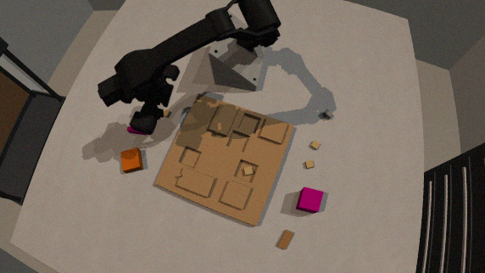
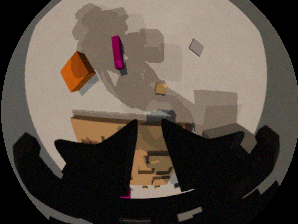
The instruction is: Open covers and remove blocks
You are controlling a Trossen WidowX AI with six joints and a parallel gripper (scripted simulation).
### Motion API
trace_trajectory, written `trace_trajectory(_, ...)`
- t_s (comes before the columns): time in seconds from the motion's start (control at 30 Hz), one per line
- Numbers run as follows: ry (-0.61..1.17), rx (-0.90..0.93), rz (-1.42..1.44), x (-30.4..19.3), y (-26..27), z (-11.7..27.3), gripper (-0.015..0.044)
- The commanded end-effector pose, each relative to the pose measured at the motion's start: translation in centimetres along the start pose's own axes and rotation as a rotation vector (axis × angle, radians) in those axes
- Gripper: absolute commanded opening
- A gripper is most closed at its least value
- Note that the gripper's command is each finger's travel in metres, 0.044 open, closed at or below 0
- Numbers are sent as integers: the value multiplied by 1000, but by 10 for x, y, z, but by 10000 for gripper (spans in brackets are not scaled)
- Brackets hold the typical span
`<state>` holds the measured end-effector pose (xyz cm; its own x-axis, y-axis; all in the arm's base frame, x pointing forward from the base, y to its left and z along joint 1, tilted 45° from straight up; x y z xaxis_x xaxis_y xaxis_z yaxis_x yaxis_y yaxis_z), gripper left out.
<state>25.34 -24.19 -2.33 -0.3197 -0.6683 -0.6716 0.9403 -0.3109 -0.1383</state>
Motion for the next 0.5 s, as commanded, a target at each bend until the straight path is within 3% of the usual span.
trace_trajectory(0.0, -8, 12, 151, -20, 11, 6, 20)
trace_trajectory(0.03, -10, 13, 192, -25, 13, 6, 0)
trace_trajectory(0.47, -22, 14, 741, -93, 33, 10, 0)
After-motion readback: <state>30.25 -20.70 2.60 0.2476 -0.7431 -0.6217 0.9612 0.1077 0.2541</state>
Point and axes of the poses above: the point midway between the two fingers, 35 mm back from their tips, its own z axis back along the fingers, its own y axis across the jaws, x = y × z, the point moved 9 cm from there along z, back along the fingers, and after that the axes turned 10 degrees about -z, right-handed, at the moved point
